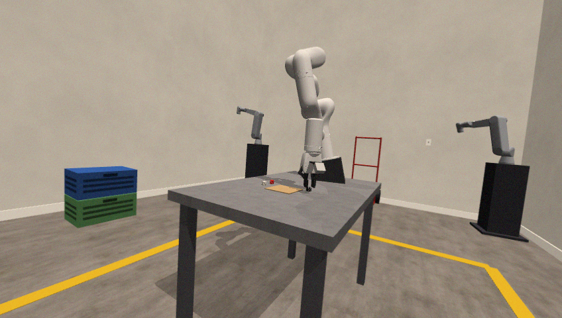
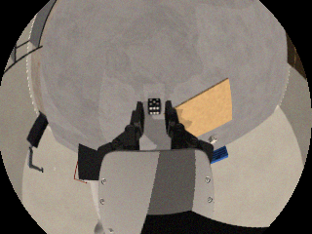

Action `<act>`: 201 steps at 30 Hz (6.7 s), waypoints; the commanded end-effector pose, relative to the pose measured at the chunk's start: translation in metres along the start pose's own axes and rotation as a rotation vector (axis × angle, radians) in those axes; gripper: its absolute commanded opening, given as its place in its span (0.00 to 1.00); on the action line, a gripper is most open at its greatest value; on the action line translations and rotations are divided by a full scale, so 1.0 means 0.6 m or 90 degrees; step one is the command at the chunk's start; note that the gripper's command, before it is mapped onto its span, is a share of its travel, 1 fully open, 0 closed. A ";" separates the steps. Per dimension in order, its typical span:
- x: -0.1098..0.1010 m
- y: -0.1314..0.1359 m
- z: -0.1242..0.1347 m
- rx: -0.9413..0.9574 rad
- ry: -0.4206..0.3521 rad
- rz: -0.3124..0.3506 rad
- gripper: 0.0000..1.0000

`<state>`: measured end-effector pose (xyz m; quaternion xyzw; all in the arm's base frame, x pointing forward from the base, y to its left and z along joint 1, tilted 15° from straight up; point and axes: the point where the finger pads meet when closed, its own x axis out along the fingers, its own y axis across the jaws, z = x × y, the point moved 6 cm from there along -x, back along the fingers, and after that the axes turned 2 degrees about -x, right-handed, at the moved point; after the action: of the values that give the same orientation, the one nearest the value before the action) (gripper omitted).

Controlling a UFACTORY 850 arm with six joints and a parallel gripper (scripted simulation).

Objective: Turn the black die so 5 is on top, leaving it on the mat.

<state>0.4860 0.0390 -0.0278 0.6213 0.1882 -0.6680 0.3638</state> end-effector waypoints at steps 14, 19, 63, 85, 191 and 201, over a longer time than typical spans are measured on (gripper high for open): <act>0.029 0.001 -0.001 0.000 0.001 0.001 0.36; 0.030 0.001 -0.001 0.000 0.001 0.001 0.36; 0.030 0.001 -0.001 0.000 0.001 0.001 0.15; 0.030 0.001 -0.001 0.000 0.001 0.001 0.15; -0.129 0.210 0.092 1.239 0.000 -0.001 0.15; -0.128 0.202 0.091 1.238 0.017 0.040 0.15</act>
<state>0.5342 -0.0631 0.0796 0.6523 -0.4507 -0.5285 -0.3033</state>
